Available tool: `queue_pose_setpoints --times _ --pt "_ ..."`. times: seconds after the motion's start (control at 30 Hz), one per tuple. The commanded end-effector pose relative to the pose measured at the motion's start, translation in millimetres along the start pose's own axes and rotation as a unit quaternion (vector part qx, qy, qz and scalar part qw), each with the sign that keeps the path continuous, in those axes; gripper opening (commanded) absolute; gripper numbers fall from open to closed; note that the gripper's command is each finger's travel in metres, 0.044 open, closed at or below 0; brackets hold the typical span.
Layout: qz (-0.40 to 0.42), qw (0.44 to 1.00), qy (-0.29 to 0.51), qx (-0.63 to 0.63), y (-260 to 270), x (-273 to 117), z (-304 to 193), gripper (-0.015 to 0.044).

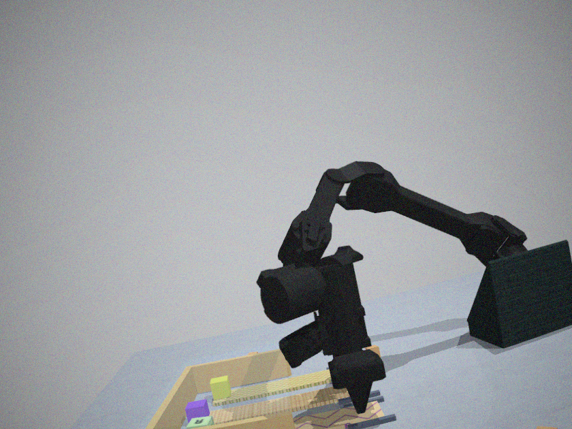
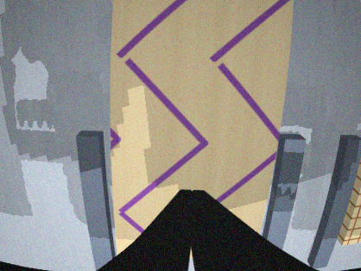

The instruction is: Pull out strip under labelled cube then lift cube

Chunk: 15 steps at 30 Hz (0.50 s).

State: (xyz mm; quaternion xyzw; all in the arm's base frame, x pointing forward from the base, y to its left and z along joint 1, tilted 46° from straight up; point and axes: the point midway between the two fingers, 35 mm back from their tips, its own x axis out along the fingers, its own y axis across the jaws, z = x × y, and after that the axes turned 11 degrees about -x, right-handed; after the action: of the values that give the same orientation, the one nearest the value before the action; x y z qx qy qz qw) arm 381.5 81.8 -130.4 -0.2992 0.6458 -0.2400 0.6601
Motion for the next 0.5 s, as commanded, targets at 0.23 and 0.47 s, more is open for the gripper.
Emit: queue_pose_setpoints --times 0.23,0.47 --pt "-0.002 1.0 -0.002 -0.002 -0.4 1.6 0.7 0.0" --pt "-0.002 1.0 -0.002 -0.002 -0.3 2.3 1.0 0.0"
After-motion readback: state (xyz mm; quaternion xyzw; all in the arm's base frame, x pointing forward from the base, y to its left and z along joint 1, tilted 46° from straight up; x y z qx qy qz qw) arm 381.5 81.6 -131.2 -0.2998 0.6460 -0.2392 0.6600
